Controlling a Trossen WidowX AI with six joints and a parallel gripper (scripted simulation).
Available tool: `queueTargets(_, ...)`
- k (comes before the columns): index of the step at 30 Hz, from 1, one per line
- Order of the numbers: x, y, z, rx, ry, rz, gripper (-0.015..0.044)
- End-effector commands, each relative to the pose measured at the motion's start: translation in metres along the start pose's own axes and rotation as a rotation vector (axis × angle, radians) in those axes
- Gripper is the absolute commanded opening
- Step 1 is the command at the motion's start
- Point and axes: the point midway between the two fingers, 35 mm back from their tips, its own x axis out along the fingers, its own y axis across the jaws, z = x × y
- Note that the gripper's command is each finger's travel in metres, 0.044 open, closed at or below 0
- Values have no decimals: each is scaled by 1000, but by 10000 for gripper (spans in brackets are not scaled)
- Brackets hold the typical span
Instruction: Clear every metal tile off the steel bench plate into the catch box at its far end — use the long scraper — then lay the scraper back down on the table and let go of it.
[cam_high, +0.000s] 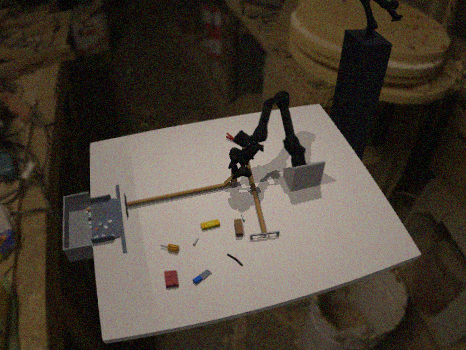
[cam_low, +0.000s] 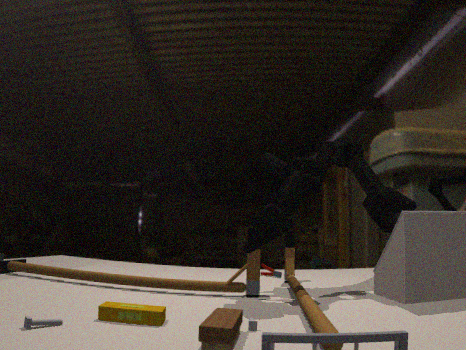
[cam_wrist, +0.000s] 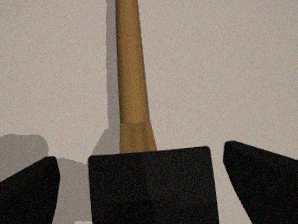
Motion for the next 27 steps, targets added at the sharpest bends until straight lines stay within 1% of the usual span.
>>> queueTargets(1,-8,0,1,5,-1,-2,440)
queueTargets(22,-59,-1,-1,3,-3,-3,440)
queueTargets(27,-69,1,11,-9,-48,-7,440)
